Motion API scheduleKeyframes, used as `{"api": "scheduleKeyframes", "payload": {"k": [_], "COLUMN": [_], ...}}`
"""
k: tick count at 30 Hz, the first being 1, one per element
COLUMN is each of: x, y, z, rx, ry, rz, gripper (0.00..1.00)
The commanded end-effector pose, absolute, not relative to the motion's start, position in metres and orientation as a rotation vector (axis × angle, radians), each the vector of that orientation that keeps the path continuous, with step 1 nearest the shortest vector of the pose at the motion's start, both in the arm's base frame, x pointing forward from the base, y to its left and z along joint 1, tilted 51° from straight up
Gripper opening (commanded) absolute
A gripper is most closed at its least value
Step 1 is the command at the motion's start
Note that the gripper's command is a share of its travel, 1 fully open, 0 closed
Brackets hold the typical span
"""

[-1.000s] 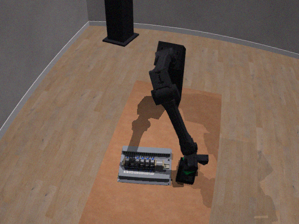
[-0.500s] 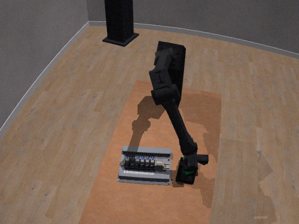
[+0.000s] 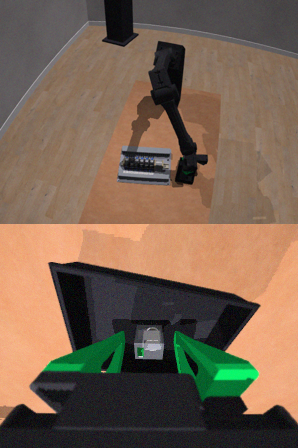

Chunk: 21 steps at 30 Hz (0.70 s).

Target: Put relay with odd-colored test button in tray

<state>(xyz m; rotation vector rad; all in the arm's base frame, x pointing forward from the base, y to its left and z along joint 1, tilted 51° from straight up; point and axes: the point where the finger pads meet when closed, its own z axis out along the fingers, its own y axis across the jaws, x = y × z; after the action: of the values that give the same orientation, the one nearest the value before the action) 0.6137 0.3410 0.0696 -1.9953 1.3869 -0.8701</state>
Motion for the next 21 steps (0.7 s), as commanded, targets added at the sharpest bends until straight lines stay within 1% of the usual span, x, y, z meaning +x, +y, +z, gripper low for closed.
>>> {"api": "scheduleKeyframes", "payload": {"k": [1,21], "x": [0.614,0.6114], "y": [0.3566,0.3572], "z": [0.0811,0.0871], "rx": [-1.979,-1.974], "ry": [1.347,1.343], "rz": [-0.867,-0.867], "gripper": [0.59,0.59]}}
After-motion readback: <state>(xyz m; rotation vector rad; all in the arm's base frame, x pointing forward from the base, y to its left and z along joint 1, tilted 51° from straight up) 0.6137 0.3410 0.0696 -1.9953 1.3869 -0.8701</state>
